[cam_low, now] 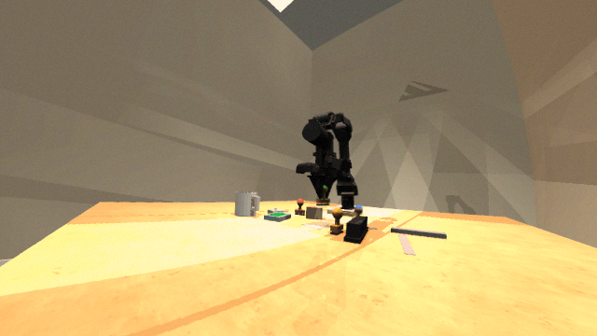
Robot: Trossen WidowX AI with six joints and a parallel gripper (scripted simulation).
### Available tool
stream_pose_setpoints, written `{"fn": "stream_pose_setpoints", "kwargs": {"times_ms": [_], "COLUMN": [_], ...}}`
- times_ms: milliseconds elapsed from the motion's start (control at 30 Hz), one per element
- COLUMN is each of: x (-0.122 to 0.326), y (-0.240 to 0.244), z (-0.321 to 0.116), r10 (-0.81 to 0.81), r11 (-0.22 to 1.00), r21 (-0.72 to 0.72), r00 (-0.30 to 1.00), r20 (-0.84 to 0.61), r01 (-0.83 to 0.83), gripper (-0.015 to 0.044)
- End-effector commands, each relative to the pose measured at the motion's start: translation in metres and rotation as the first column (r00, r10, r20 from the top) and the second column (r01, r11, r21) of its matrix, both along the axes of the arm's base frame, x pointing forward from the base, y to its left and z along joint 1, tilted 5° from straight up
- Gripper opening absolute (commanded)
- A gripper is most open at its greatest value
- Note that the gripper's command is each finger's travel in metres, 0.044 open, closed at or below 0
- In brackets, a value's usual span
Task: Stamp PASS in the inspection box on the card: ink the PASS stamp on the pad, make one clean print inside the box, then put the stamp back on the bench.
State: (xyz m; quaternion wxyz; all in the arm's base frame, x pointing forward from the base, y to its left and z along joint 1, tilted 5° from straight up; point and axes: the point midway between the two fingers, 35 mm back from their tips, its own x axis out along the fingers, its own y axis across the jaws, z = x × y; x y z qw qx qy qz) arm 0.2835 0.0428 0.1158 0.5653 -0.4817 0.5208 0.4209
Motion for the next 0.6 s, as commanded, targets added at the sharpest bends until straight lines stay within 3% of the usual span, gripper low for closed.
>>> {"fn": "stream_pose_setpoints", "kwargs": {"times_ms": [0,567], "x": [0.000,0.002], "y": [-0.001,-0.001], "z": [-0.004,-0.015], "r10": [0.004,0.004], "r11": [1.000,1.000], "r21": [-0.004,-0.005], "r00": [1.000,1.000], "r20": [-0.003,-0.003], "r01": [-0.004,-0.004], "gripper": [0.0000,0.0000]}}
